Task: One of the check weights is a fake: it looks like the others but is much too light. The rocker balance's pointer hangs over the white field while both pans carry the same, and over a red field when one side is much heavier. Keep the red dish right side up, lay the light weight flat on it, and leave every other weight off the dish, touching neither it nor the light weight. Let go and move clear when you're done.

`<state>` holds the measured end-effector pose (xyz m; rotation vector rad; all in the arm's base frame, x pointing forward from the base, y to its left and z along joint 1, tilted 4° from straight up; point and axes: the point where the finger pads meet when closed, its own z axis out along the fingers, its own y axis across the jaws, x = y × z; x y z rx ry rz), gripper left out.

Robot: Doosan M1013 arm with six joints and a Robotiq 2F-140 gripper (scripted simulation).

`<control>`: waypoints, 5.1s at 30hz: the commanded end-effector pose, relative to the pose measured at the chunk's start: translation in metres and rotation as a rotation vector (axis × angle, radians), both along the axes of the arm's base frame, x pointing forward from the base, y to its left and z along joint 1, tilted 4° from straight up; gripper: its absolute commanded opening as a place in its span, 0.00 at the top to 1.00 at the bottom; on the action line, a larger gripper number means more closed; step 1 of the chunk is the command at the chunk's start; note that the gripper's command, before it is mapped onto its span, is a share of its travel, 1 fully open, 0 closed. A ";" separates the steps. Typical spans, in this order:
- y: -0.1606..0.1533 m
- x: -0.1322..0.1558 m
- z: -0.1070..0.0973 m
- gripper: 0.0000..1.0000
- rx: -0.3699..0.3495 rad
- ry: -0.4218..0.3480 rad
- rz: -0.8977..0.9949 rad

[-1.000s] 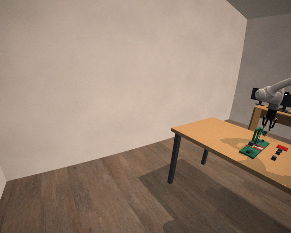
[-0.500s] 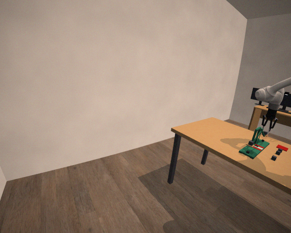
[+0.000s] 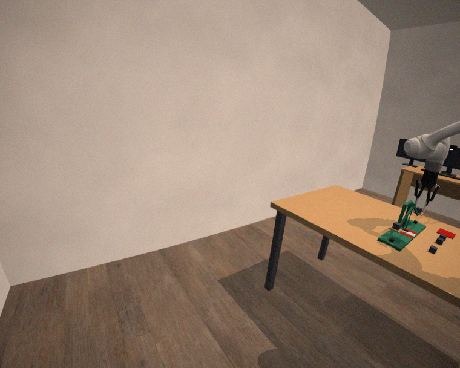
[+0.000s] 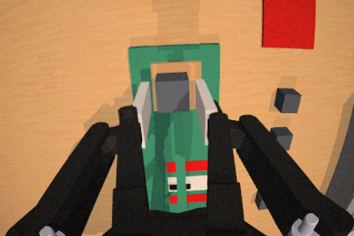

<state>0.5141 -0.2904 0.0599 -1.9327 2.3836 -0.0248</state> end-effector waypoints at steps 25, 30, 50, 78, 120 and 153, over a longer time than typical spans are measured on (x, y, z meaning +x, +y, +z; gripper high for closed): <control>-0.002 -0.004 0.074 0.00 0.002 -0.001 -0.003; -0.002 -0.004 0.074 0.00 0.002 -0.001 -0.003; -0.002 -0.004 0.074 0.00 0.002 -0.001 -0.003; -0.002 -0.004 0.075 0.00 0.002 -0.001 -0.003; 0.049 -0.082 0.155 0.00 0.002 -0.001 -0.003; 0.110 -0.164 0.151 0.00 0.002 -0.001 -0.003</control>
